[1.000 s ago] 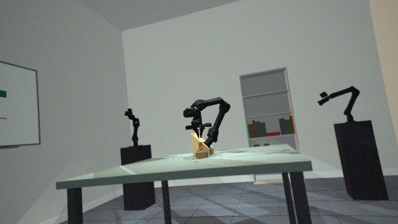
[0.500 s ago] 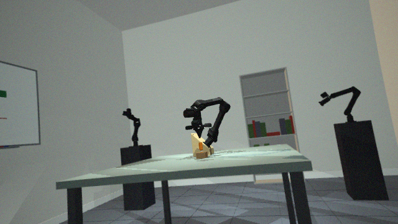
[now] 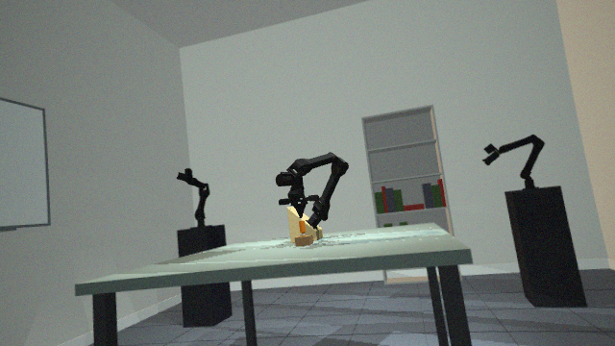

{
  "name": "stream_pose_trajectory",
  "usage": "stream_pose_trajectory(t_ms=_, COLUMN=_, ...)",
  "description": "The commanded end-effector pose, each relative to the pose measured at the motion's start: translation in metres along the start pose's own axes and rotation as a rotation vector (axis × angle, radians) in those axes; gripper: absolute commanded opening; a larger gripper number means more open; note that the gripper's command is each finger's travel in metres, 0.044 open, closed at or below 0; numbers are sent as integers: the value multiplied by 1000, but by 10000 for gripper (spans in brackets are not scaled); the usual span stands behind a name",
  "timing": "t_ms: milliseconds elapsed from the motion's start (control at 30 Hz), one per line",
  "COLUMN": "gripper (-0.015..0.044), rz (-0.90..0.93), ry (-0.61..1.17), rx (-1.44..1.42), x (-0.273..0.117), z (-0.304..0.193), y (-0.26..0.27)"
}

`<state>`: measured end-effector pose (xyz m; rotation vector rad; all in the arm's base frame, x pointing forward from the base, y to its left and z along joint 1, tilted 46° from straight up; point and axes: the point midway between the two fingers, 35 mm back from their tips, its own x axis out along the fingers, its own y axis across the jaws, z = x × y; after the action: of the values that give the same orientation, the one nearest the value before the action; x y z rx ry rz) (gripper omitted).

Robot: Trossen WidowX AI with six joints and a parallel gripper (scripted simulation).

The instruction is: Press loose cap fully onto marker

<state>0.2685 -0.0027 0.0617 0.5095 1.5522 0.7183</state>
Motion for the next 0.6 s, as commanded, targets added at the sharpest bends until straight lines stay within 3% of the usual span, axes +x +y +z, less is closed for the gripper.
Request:
stream_pose_trajectory(t_ms=0, gripper=0, rz=6, ry=3, rx=4, x=9, z=-1, y=1)
stream_pose_trajectory(t_ms=567, gripper=0, rz=-1, ry=-7, rx=-3, x=18, z=2, y=1)
